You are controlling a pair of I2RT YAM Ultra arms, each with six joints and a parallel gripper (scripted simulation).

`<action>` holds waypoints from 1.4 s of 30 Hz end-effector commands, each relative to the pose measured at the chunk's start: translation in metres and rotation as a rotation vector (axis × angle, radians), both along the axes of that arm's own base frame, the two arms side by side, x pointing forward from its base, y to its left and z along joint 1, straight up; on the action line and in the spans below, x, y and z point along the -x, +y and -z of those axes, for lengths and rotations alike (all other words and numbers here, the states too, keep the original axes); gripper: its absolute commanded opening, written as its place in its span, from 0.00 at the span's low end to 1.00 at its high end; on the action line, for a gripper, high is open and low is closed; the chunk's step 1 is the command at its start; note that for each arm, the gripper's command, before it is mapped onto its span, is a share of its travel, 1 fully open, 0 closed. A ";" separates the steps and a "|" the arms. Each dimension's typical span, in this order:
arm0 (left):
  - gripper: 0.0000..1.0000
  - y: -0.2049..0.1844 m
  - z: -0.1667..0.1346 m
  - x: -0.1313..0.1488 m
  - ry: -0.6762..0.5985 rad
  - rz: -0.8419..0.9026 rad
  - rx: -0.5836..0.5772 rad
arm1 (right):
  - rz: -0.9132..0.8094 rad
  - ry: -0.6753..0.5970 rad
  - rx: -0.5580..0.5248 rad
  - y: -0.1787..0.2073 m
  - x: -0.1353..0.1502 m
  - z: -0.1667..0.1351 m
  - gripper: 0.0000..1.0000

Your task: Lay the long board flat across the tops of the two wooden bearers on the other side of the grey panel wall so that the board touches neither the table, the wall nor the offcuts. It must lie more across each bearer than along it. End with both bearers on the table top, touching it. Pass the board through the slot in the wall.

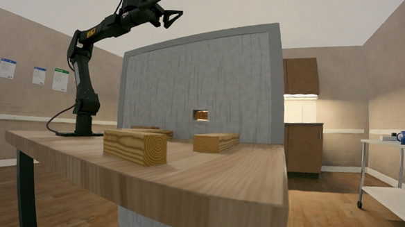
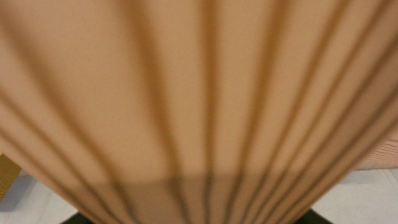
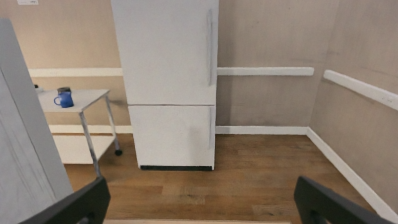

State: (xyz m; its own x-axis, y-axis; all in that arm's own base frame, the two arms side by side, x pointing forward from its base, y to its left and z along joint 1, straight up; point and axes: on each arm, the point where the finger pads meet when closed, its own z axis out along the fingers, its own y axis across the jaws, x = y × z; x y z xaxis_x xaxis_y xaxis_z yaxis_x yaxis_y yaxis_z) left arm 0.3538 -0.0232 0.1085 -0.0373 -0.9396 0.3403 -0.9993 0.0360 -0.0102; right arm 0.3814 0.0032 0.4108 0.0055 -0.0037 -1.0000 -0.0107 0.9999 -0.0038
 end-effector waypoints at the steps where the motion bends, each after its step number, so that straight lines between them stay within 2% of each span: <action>1: 0.00 -0.008 -0.030 -0.017 -0.103 -0.010 0.029 | 0.012 -0.056 -0.005 -0.003 0.009 -0.027 1.00; 10: 0.00 -0.013 -0.026 -0.007 -0.068 -0.006 0.032 | 0.012 -0.056 -0.005 -0.003 0.009 -0.027 1.00; 12: 0.00 -0.017 -0.012 0.001 -0.033 -0.009 0.035 | 0.012 -0.056 -0.005 -0.003 0.009 -0.027 1.00; 14: 0.00 -0.018 -0.019 -0.004 -0.052 -0.007 0.034 | 0.012 -0.056 -0.005 -0.003 0.009 -0.027 1.00; 17: 0.00 -0.021 -0.011 0.002 -0.030 -0.006 0.036 | 0.012 -0.056 -0.005 -0.003 0.009 -0.027 1.00; 20: 0.00 -0.022 -0.021 -0.004 -0.057 -0.007 0.035 | 0.012 -0.056 -0.005 -0.003 0.009 -0.027 1.00; 23: 0.00 -0.024 -0.011 0.003 -0.029 -0.008 0.036 | 0.012 -0.056 -0.005 -0.003 0.009 -0.027 1.00; 25: 0.00 -0.024 -0.024 -0.006 -0.061 -0.004 0.035 | 0.012 -0.056 -0.005 -0.003 0.009 -0.027 1.00; 32: 0.00 -0.027 -0.030 -0.015 -0.101 -0.008 0.034 | 0.012 -0.056 -0.005 -0.003 0.009 -0.027 1.00; 36: 0.00 -0.032 -0.008 0.005 -0.018 -0.010 0.037 | 0.012 -0.056 -0.005 -0.003 0.009 -0.027 1.00; 39: 0.00 -0.033 -0.030 -0.009 -0.079 -0.006 0.036 | 0.012 -0.056 -0.005 -0.003 0.009 -0.027 1.00; 42: 0.00 -0.035 -0.029 -0.009 -0.076 -0.003 0.036 | 0.012 -0.056 -0.005 -0.003 0.009 -0.027 1.00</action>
